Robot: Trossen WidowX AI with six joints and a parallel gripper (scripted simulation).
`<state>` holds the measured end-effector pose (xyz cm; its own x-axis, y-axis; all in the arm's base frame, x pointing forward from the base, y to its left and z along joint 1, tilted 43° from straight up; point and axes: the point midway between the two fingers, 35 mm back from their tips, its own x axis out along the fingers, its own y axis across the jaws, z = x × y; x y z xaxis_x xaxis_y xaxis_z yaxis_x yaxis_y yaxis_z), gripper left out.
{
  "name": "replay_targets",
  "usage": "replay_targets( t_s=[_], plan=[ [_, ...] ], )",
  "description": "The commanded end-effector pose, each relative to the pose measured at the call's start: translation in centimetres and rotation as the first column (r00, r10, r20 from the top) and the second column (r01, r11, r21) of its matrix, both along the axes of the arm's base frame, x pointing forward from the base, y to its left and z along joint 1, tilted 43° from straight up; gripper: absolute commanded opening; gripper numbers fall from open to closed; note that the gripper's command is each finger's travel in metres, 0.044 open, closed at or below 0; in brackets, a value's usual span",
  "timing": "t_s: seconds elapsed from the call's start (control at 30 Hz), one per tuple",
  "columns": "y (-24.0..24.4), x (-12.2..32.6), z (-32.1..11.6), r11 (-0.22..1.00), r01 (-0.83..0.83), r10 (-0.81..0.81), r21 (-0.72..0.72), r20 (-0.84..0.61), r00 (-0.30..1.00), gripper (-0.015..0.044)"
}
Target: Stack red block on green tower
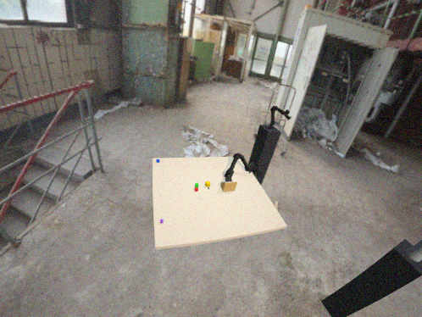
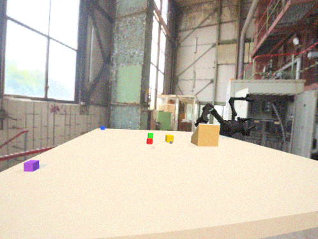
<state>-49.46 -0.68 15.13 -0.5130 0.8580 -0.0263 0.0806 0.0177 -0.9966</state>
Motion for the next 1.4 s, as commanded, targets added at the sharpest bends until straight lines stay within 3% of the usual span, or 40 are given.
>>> replay_targets(
  t_s=[0.0,0.13,0.53,0.97,1.37],
  plan=[
    [-0.1,0.0,0.0,1.0,-0.002,0.002,-0.002,-0.003,1.0,0.0426],
    [-1.3,-0.5,0.5,0.998,-0.053,0.05,-0.041,-0.067,0.996,0.044],
    [-9.1,-1.6,5.1,0.898,-0.371,0.243,-0.236,-0.437,0.866,0.044],
    [-14.0,0.1,10.1,0.775,-0.56,0.329,-0.294,-0.569,0.754,0.044],
    [-24.7,5.9,17.0,0.479,-0.814,0.434,-0.329,-0.717,0.545,0.044]
  ],
)
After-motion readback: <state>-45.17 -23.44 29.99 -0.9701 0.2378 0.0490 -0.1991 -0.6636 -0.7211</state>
